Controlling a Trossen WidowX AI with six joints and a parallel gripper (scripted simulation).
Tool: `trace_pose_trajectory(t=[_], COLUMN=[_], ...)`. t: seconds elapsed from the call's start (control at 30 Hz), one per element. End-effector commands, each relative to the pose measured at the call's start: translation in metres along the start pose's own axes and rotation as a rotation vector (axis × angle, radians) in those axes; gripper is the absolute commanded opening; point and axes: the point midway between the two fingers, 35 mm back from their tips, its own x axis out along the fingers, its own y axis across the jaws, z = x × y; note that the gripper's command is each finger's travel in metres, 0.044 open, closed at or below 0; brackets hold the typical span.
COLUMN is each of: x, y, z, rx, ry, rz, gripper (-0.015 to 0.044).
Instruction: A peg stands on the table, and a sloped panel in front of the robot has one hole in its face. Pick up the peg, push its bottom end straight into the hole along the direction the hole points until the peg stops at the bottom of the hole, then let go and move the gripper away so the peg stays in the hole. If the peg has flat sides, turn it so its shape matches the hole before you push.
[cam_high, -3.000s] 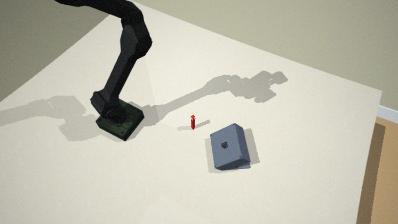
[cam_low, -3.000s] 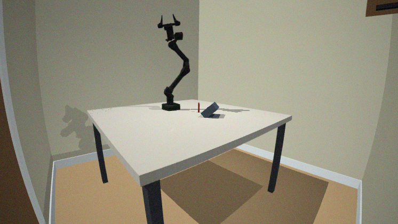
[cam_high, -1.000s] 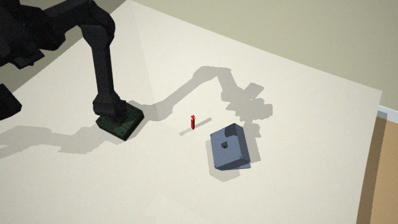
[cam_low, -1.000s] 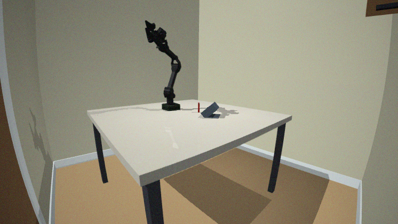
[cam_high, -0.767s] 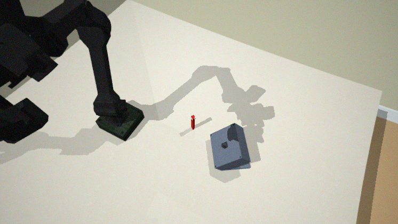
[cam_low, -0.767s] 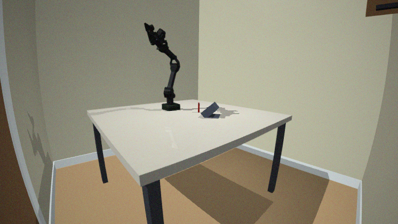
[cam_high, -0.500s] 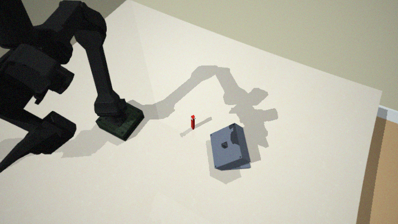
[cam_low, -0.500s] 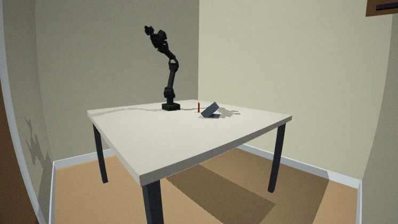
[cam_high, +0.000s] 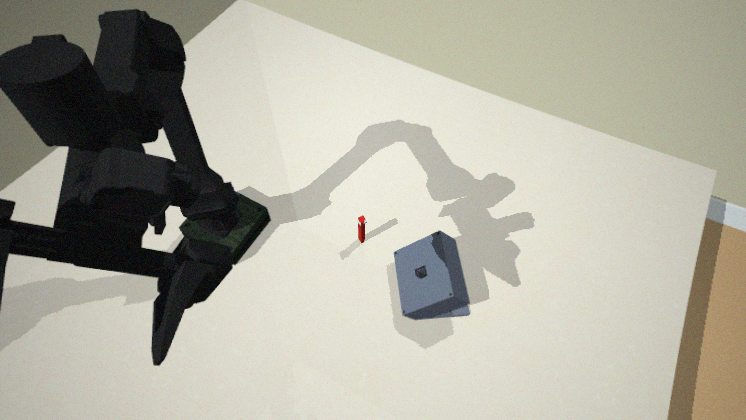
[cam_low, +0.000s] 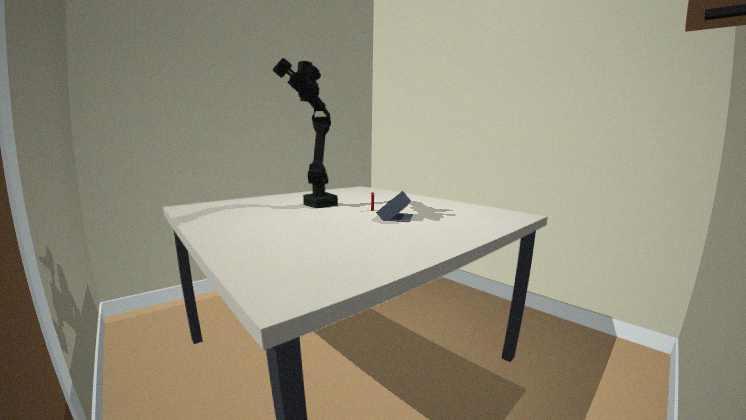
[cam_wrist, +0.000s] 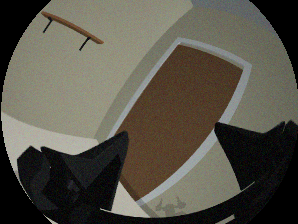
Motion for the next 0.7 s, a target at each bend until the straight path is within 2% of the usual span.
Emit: trace_pose_trajectory(t=[0.0, 0.67], x=[0.006, 0.006], y=[0.027, 0.152], z=[-0.008, -0.019], rx=[0.072, 0.359], ry=[0.032, 0.191], rz=[0.074, 0.409], gripper=[0.0440, 0.0440])
